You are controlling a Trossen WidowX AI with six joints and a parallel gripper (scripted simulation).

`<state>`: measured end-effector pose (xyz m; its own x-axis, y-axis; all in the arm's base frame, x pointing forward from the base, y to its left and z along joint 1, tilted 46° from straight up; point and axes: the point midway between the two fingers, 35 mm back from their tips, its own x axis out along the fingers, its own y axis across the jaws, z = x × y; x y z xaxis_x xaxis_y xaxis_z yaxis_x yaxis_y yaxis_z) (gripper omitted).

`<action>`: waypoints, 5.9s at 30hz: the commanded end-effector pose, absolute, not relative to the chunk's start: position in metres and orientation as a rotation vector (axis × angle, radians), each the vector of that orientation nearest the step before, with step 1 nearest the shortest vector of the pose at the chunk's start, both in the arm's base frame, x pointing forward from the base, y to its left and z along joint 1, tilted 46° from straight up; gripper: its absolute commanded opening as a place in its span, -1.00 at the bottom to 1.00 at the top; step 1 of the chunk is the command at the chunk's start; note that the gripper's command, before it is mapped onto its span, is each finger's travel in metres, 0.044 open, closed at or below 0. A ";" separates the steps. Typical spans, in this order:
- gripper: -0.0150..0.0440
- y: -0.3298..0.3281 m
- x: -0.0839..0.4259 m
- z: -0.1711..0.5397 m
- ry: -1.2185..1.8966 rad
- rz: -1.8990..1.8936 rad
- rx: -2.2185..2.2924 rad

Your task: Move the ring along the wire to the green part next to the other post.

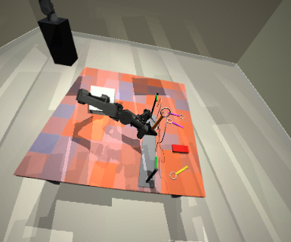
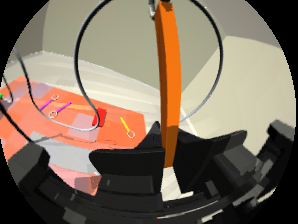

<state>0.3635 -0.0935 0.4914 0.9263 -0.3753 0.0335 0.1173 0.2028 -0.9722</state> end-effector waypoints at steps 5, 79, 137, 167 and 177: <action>-1.00 -0.094 0.361 0.497 0.204 -0.382 -1.429; -1.00 -0.082 0.350 0.523 0.027 -0.688 -2.307; -1.00 -0.075 0.348 0.531 -0.187 -0.835 -2.864; -1.00 -0.149 0.353 0.502 -0.010 -0.731 -2.418; -1.00 -0.175 0.355 0.476 0.068 -0.672 -2.186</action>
